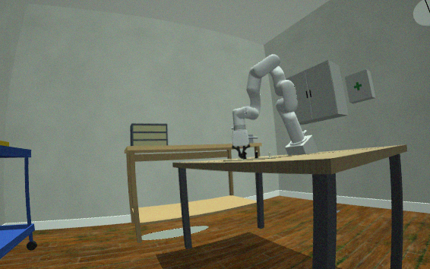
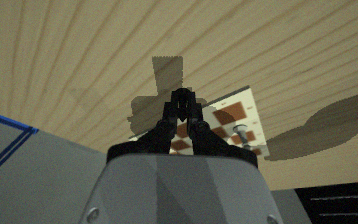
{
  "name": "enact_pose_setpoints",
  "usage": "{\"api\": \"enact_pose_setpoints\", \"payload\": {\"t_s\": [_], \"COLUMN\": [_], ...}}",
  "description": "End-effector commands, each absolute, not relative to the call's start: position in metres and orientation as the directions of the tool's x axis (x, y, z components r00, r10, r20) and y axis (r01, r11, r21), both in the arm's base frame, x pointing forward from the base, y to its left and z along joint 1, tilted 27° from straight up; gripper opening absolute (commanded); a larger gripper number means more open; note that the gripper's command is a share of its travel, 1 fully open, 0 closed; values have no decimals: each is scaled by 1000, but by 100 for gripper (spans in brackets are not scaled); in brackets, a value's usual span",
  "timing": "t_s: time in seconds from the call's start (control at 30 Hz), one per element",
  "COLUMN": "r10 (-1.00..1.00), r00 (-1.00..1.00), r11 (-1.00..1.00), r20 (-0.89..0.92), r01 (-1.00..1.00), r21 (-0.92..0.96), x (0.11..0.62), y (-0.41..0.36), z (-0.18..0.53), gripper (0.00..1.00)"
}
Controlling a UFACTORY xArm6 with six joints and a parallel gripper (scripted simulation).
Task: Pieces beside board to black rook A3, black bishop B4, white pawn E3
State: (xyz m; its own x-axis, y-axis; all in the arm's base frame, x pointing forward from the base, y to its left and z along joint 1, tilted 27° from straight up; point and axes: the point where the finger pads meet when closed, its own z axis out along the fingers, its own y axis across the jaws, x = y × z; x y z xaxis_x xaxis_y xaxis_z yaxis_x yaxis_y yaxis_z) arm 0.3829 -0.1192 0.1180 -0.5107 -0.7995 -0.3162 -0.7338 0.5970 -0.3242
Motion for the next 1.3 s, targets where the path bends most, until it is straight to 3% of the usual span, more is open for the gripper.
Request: {"api": "enact_pose_setpoints", "payload": {"t_s": [0.0, 1.27], "r10": [-800, -800], "r00": [-510, -510], "r11": [597, 597], "r20": [-317, -317], "r01": [-733, -733], "r21": [-327, -327], "x": [384, 373], "y": [-120, -121], "z": [119, 140], "gripper": [0, 0]}}
